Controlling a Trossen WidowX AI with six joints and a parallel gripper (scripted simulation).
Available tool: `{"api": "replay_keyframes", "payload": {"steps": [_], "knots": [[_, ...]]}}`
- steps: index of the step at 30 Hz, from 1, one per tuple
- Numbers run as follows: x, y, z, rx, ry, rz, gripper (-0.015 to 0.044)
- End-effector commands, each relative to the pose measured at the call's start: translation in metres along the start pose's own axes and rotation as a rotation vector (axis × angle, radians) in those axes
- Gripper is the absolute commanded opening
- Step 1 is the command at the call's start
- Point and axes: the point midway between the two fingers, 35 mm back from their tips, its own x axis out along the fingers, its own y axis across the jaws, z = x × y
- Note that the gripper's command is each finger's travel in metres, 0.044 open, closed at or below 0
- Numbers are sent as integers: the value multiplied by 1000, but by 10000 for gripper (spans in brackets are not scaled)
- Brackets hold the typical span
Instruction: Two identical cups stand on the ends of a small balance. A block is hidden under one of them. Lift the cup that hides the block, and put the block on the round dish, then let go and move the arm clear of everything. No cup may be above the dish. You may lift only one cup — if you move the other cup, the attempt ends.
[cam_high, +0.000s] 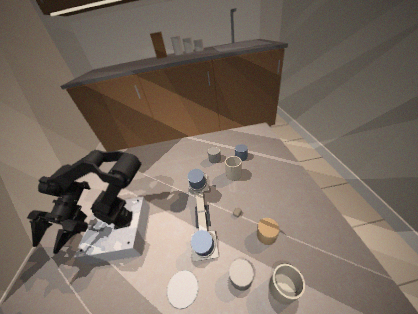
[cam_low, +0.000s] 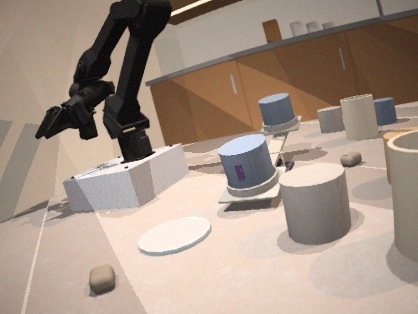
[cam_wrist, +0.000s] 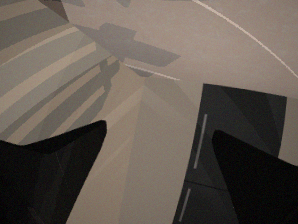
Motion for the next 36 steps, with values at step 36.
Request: {"api": "replay_keyframes", "payload": {"steps": [36], "knots": [[-185, 61, 96, -105, -861, 749, 440]]}}
